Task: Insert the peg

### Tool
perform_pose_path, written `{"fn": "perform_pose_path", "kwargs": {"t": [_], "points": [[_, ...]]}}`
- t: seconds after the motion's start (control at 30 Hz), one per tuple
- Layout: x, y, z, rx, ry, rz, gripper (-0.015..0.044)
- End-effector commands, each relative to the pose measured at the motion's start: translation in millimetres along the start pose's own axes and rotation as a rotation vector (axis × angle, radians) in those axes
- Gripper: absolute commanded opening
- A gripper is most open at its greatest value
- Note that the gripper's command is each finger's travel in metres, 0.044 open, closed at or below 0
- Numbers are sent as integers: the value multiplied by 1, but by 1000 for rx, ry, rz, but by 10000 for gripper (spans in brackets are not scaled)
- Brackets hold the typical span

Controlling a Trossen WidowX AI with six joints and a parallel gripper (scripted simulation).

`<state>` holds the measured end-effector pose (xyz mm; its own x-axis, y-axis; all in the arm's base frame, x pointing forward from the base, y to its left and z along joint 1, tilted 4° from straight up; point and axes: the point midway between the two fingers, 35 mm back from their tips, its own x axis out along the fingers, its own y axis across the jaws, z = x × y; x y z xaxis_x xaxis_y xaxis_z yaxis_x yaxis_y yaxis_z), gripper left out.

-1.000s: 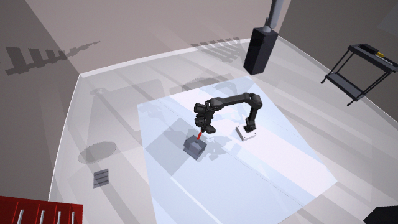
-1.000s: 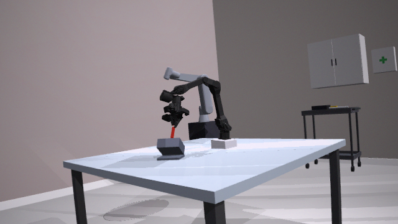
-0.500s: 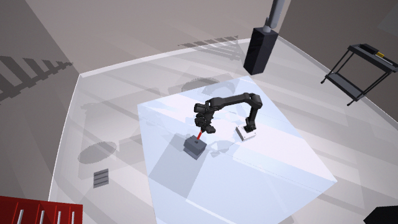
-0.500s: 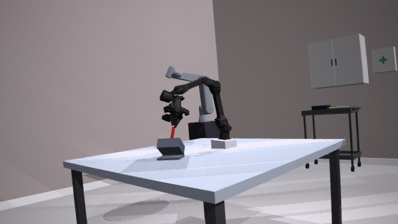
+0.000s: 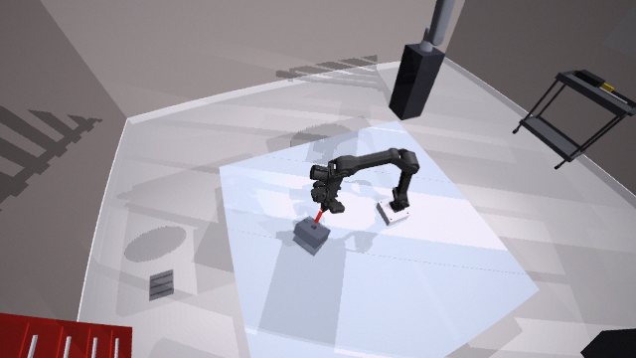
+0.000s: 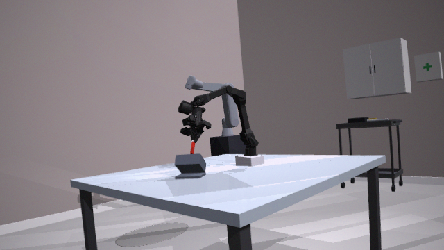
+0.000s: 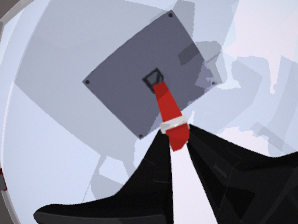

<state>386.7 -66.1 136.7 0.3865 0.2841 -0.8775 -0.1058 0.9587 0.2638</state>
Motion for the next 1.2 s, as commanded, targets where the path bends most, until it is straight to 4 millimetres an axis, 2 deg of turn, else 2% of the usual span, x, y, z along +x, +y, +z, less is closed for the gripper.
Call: {"fn": "perform_pose_path", "kwargs": {"t": [0.0,0.77,1.17], "points": [[-1,1,0,4,-3,3,0],[-1,0,0,4,-3,3,0],[13,-2,1,-349,-19,31,0]]}}
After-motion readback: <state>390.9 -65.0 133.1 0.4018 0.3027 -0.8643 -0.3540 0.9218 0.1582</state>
